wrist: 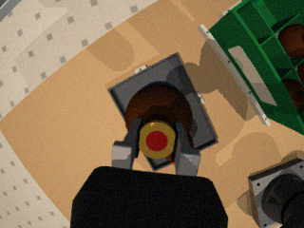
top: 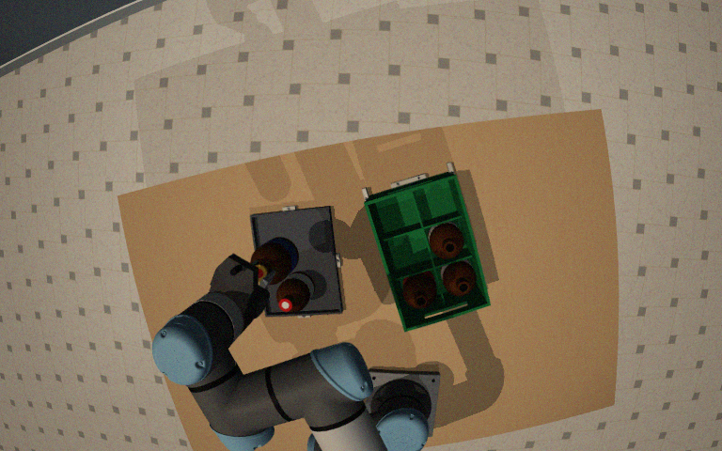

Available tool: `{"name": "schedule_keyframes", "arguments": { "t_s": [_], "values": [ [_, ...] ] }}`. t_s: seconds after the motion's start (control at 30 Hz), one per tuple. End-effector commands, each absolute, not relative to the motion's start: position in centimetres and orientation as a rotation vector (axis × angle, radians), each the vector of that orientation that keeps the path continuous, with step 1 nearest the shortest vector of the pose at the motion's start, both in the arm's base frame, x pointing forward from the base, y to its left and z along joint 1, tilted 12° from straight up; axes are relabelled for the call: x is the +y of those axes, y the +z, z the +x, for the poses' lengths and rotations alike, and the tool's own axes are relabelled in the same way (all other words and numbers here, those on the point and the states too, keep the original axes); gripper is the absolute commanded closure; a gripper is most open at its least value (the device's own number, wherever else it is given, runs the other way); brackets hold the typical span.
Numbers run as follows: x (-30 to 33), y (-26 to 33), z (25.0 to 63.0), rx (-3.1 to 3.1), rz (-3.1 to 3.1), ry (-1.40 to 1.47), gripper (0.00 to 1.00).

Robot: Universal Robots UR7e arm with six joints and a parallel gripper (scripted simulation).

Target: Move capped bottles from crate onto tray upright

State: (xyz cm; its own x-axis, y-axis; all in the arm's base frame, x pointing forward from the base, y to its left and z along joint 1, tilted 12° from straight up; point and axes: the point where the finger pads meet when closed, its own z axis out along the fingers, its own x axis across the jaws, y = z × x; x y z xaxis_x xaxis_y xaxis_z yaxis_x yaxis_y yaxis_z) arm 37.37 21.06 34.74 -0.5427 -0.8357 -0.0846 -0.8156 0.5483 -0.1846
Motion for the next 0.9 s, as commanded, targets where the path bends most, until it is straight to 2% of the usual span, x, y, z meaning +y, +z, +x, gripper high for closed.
{"name": "schedule_keyframes", "arguments": {
  "t_s": [0.0, 0.87],
  "values": [
    [21.9, 34.8, 37.3, 2.617, -1.407, -0.185, 1.0],
    [22.6, 33.8, 37.5, 2.617, -1.407, -0.185, 1.0]
  ]
}}
